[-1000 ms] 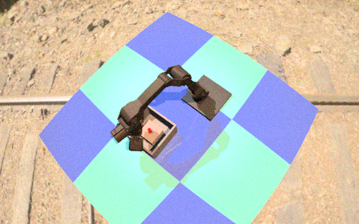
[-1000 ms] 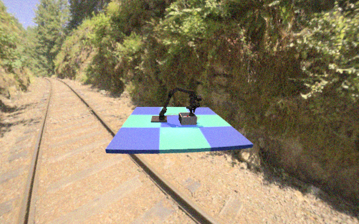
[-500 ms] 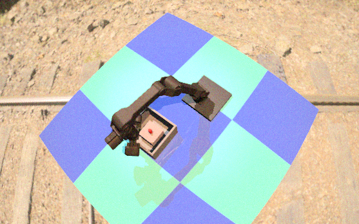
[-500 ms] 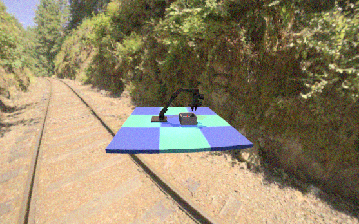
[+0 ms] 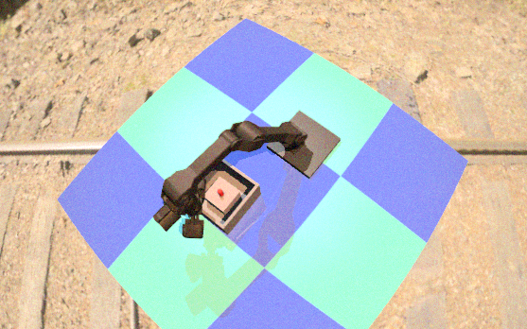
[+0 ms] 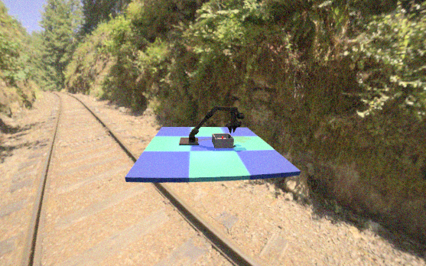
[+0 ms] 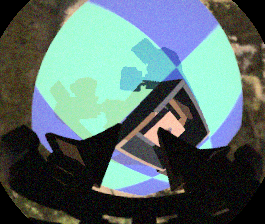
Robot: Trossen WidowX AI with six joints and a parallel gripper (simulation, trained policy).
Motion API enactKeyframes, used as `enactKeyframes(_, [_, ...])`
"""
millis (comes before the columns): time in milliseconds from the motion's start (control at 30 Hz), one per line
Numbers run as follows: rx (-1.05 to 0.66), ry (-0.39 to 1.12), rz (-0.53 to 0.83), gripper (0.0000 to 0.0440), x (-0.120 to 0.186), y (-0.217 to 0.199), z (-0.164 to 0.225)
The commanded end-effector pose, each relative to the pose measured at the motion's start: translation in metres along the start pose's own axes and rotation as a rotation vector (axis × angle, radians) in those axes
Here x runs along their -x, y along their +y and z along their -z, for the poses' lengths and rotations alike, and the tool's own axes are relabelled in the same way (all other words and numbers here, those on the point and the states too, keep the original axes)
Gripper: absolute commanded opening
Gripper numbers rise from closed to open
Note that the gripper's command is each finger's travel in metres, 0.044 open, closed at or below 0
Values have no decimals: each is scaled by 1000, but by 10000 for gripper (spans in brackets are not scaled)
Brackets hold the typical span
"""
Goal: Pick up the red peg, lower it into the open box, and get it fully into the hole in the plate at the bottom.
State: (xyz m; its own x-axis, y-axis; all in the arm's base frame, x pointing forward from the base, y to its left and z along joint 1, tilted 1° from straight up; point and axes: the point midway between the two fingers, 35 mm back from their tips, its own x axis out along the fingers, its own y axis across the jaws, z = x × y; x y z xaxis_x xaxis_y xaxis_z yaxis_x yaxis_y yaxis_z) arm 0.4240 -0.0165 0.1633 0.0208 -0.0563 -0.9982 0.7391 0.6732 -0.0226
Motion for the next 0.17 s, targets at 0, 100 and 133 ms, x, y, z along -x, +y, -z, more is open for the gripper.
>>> enactKeyframes(0, [2,-4,7,263,-2,3,0])
enactKeyframes(100, [7,-6,11,265,-3,5,1])
enactKeyframes(133, [8,-7,12,266,-4,6,1])
